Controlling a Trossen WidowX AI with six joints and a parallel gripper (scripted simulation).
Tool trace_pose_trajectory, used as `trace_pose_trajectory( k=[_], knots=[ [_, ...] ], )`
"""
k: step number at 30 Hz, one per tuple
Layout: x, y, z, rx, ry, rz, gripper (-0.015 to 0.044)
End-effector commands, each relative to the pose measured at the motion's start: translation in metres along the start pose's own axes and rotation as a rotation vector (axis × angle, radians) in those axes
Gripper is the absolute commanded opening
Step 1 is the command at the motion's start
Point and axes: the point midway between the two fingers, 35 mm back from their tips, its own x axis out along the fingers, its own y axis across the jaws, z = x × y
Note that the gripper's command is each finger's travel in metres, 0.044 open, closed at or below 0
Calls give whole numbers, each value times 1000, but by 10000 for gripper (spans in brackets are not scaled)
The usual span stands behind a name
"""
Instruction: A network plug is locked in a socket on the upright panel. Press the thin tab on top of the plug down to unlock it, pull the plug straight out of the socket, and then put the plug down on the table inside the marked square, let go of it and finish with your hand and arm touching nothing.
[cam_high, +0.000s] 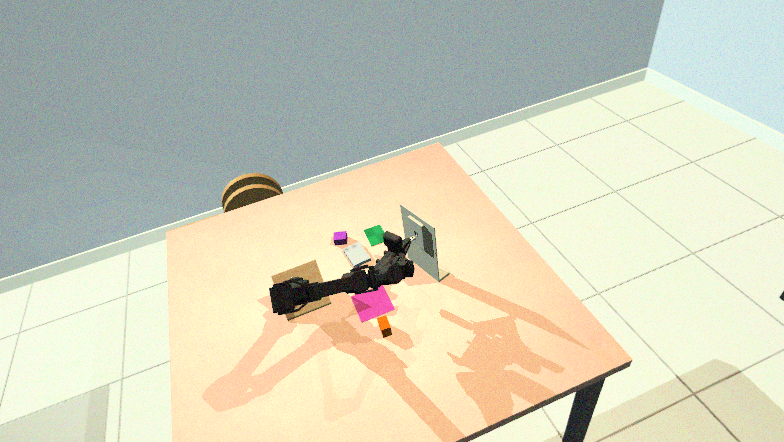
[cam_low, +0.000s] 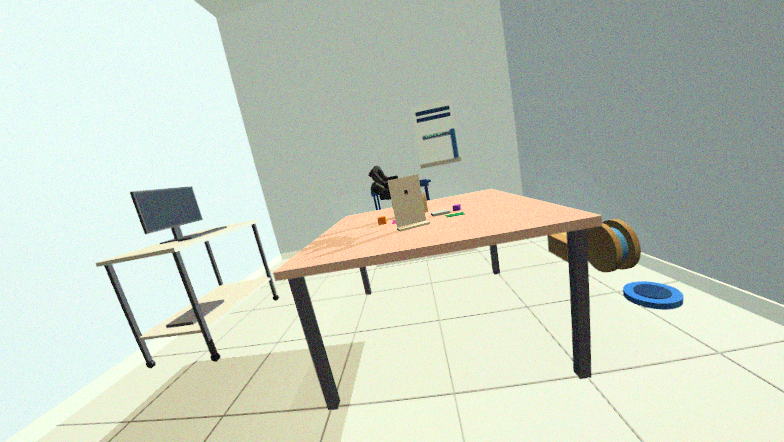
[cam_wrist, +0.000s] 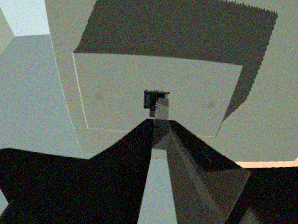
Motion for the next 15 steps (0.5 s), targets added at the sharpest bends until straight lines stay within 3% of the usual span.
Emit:
trace_pose_trajectory(
  k=[1, 15],
  knots=[
    [-2, -1, -2, -1, 5, 0, 0],
    [-10, -1, -2, -1, 5, 0, 0]
  ],
)
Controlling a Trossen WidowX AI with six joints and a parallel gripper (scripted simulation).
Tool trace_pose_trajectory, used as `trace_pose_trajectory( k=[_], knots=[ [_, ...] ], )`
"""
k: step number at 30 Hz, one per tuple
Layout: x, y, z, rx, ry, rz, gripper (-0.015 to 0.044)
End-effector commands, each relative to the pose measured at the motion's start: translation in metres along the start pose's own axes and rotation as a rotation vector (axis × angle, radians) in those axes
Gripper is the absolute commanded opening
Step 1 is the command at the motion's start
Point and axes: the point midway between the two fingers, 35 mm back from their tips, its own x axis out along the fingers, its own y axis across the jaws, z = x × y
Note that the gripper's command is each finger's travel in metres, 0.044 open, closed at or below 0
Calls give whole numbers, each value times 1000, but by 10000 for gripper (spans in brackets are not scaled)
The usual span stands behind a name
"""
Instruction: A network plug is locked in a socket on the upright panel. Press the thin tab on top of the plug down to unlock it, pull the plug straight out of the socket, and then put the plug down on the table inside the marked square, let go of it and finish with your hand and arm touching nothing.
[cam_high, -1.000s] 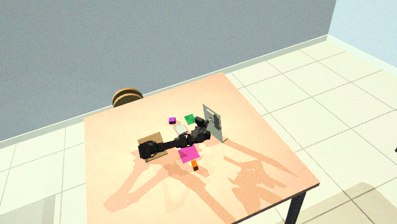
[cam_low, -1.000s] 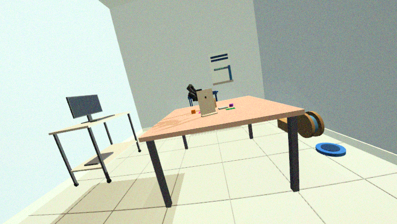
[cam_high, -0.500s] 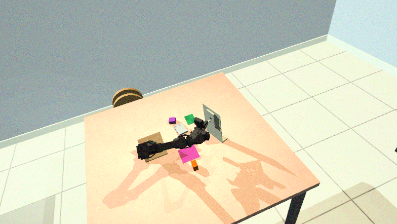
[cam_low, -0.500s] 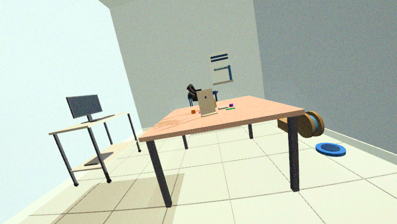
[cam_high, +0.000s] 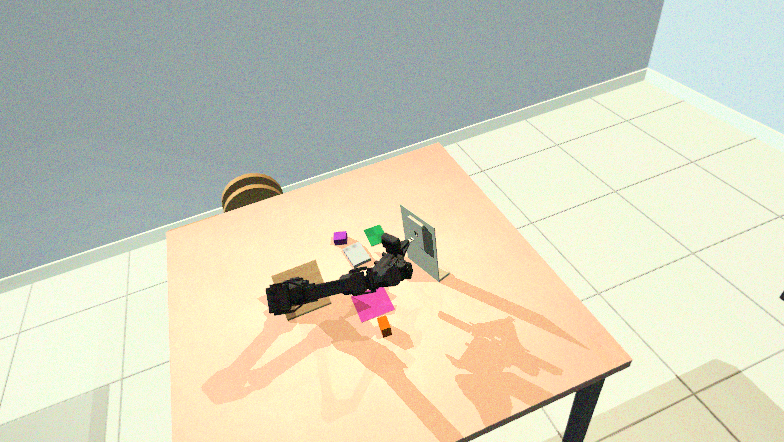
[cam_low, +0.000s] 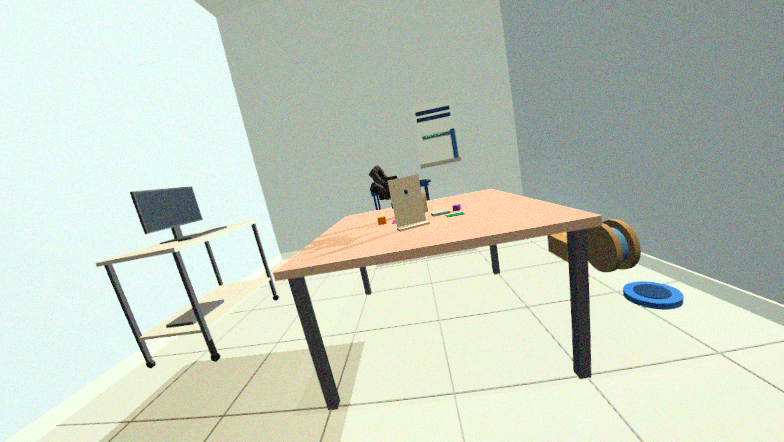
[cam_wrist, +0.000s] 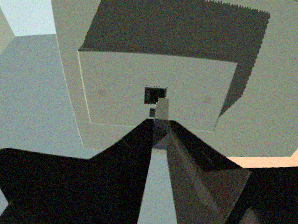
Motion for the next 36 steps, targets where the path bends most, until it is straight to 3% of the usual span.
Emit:
trace_pose_trajectory(
  k=[1, 36],
  knots=[
    [-2, -1, -2, -1, 5, 0, 0],
    [-23, -1, -3, -2, 6, 0, 0]
  ],
)
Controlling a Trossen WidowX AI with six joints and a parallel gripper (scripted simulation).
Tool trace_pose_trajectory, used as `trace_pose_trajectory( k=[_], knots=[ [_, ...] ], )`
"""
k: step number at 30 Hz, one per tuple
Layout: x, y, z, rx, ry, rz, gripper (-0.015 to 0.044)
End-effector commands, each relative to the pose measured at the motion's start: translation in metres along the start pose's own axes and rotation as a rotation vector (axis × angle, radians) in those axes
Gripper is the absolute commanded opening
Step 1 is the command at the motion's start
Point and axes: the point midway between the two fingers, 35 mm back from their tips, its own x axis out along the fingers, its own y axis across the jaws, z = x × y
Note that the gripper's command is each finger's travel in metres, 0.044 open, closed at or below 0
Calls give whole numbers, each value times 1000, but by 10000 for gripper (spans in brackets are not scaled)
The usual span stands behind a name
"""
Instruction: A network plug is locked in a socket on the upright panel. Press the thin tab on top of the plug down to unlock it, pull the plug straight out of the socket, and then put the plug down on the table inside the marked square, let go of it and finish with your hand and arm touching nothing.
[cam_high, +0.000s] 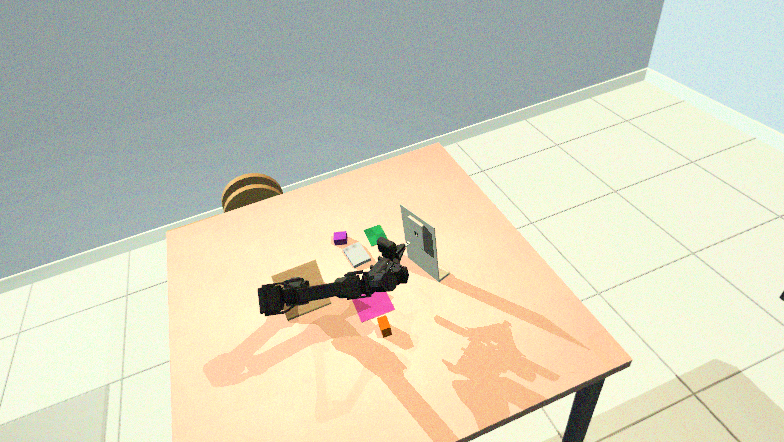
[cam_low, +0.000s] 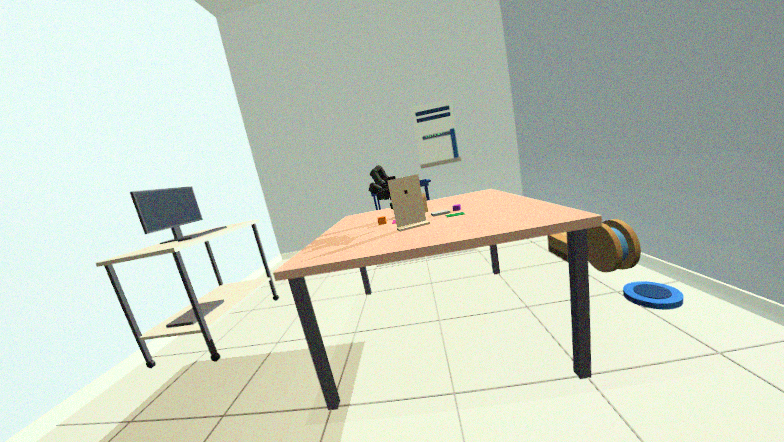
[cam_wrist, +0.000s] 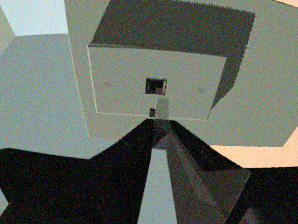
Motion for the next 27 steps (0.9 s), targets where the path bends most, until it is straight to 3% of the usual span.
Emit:
trace_pose_trajectory(
  k=[1, 17, 27],
  knots=[
    [-2, 0, -1, -1, 4, 1, 0],
    [-9, 1, -1, 0, 1, -1, 0],
    [-18, 34, -9, 0, 5, -1, 0]
  ],
)
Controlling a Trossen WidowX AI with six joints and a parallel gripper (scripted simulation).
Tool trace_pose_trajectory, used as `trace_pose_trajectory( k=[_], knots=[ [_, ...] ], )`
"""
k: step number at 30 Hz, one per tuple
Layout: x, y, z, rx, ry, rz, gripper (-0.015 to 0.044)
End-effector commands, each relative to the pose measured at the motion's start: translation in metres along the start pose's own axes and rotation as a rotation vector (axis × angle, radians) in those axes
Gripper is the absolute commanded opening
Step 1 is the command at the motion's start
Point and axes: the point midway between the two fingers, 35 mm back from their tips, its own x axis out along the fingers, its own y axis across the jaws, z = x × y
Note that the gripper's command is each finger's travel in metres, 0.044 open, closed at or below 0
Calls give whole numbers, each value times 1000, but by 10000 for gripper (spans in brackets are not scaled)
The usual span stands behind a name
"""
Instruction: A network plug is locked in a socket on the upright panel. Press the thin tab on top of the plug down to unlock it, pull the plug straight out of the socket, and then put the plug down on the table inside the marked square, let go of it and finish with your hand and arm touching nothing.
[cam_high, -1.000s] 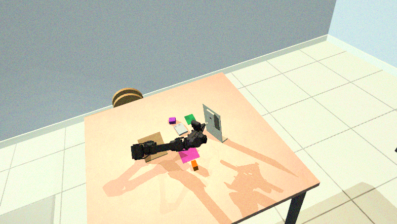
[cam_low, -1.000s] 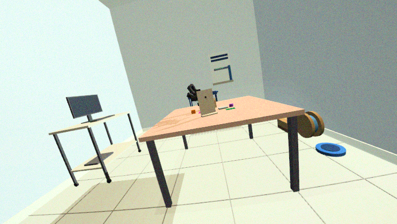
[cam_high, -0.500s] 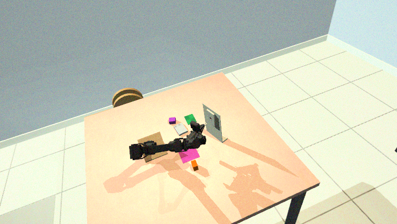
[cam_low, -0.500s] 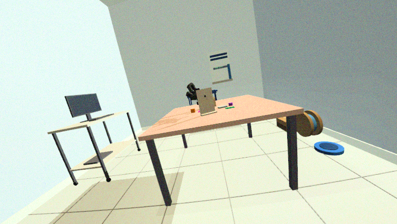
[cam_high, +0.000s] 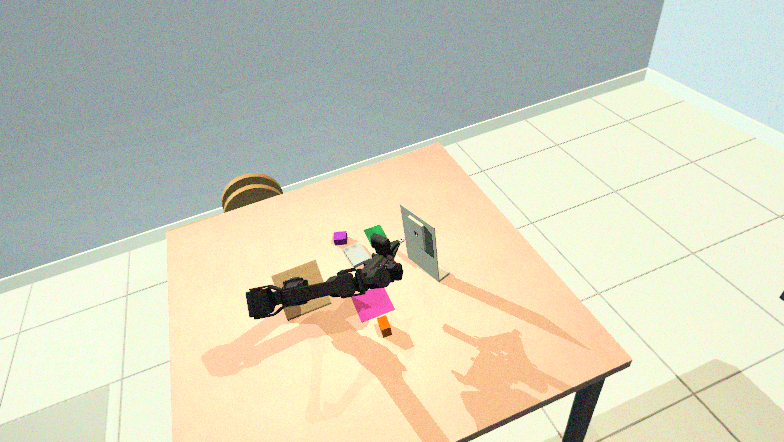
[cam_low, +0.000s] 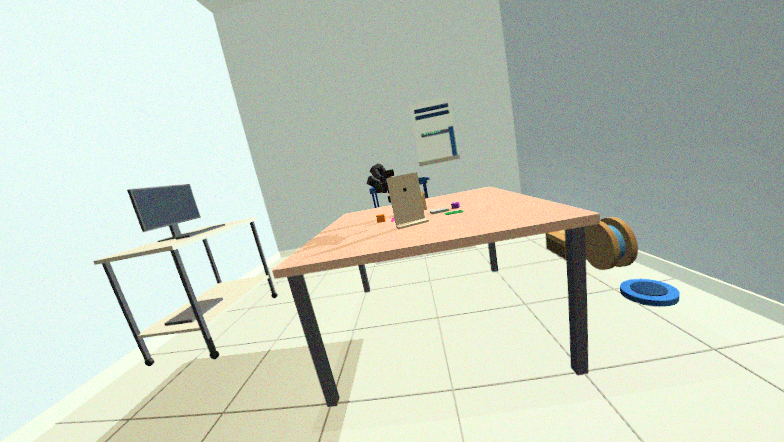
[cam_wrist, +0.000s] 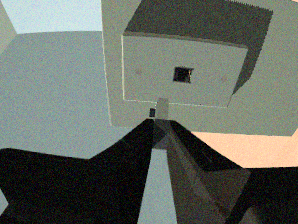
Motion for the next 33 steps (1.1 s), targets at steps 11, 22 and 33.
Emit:
trace_pose_trajectory(
  k=[11, 22, 33],
  knots=[
    [-13, 32, -10, 20, -4, -14, 0],
    [-7, -5, -30, 243, -49, -247, 0],
    [-13, -40, -49, 415, -149, -477, 0]
  ],
)
